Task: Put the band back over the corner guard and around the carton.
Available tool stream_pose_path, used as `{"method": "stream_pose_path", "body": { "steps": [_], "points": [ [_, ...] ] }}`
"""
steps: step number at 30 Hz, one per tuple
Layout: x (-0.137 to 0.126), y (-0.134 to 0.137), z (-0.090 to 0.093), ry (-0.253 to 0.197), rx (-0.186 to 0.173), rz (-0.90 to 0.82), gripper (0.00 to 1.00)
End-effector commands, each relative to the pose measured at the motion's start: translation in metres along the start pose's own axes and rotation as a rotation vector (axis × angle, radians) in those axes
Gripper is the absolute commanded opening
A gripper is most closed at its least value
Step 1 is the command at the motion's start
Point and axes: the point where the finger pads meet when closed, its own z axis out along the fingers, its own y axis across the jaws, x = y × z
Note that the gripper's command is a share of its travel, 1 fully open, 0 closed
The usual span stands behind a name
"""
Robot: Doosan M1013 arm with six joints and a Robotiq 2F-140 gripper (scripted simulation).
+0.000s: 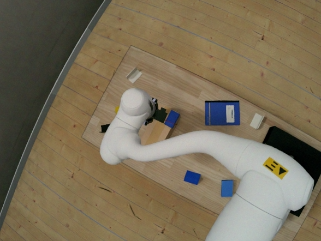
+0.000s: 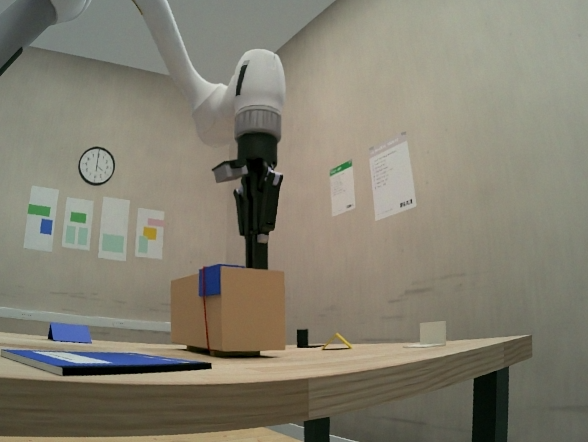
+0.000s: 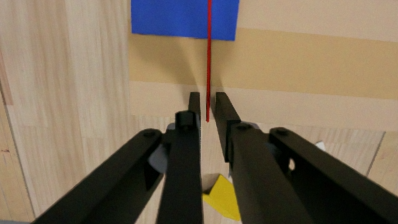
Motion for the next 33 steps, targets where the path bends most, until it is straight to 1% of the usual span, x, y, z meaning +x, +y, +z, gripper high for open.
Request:
{"method": "stream_pose_path", "body": {
  "steps": [1,19,20,33],
  "points": [
    [0.002,0.002,0.0048,0.004,-0.002,-0.004,0.18],
    [0.002,0.002,0.0056,0.004,-0.002,-0.004,0.18],
    [0.002,0.002,0.0056,0.004,-0.002,-0.004,0.1],
    [0.0019,0.002,0.0056,0.004,-0.002,-0.004,0.1]
  ]
}}
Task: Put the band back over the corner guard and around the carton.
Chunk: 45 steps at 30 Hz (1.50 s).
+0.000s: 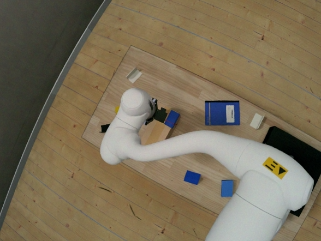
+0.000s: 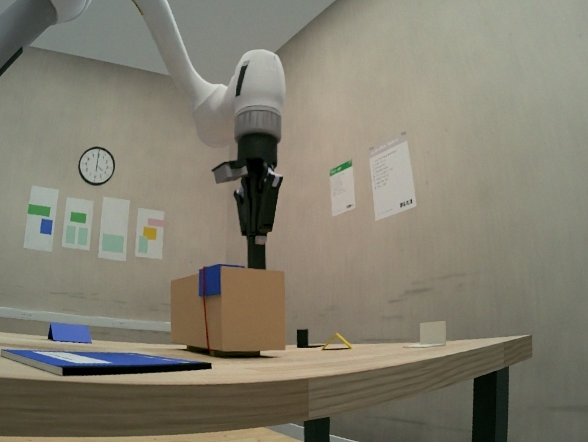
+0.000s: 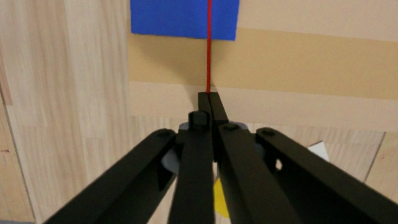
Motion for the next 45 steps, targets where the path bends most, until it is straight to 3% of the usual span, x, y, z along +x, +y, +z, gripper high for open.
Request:
{"method": "stream_pose_path", "body": {
  "steps": [1,45],
  "points": [
    [0.0019,0.0019,0.0045,0.004,-0.002,-0.004,0.1],
    [0.0029,-0.0067,0.0004,0.005,-0.002,-0.003,0.1]
  ]
}}
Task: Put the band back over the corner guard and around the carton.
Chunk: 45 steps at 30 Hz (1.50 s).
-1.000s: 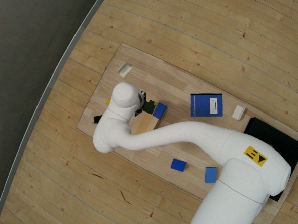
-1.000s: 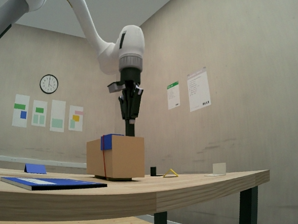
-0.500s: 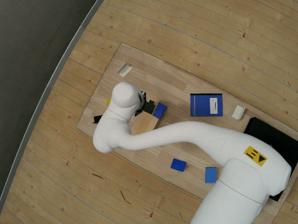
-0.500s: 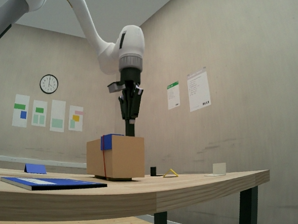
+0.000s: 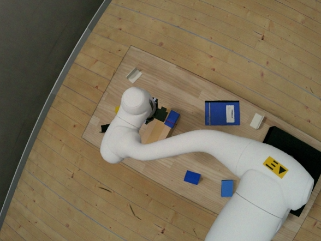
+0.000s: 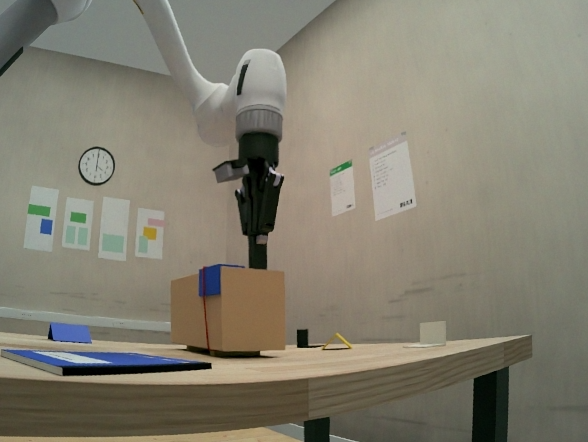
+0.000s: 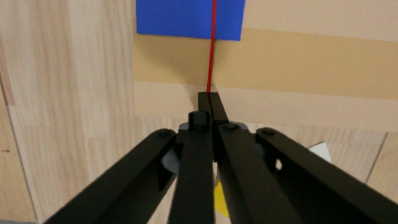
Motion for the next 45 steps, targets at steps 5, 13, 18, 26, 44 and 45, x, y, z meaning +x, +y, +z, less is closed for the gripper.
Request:
{"method": "stream_pose_path", "body": {
  "steps": [5,13,18,26,44,45],
  "points": [
    [0.003,-0.009,0.0,0.005,-0.002,-0.003,0.1],
    [0.004,-0.015,0.0,0.005,-0.001,-0.003,0.1],
    [0.004,-0.015,0.0,0.005,-0.001,-0.004,0.1],
    [0.004,-0.015,0.0,0.005,-0.001,-0.003,0.1],
    [0.004,-0.011,0.0,0.005,-0.001,-0.001,0.1],
    [0.003,-0.011,0.0,0.005,-0.001,-0.001,0.1]
  ]
}}
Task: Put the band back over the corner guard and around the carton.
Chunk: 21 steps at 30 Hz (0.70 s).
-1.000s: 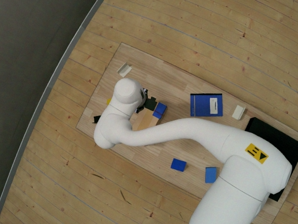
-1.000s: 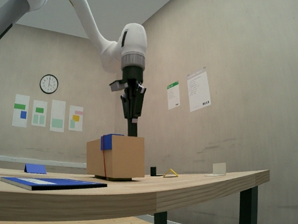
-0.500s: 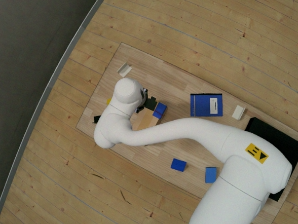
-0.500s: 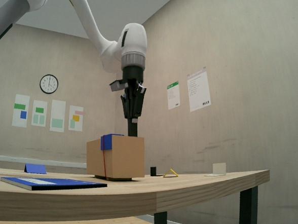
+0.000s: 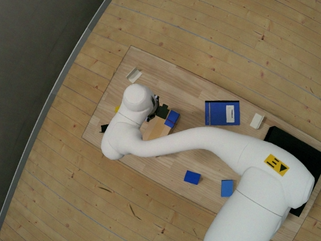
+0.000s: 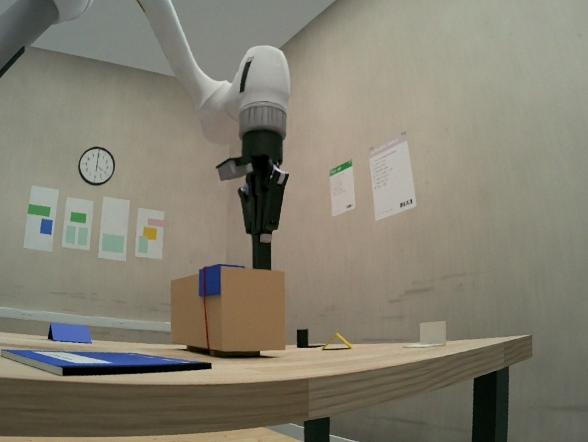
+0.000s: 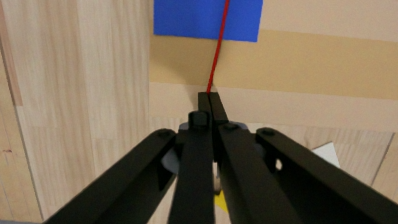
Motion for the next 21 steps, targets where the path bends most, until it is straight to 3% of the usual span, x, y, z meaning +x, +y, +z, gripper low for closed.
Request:
{"method": "stream_pose_path", "body": {
  "steps": [1,14,15,21],
  "points": [
    [0.0025,0.0038,0.0003,0.005,0.0,0.0,0.1],
    [0.0025,0.004,0.0003,0.005,-0.001,0.002,0.1],
    [0.0025,0.004,0.0003,0.005,-0.001,0.002,0.18],
    [0.0025,0.004,0.0003,0.005,-0.001,0.002,0.18]
  ]
}}
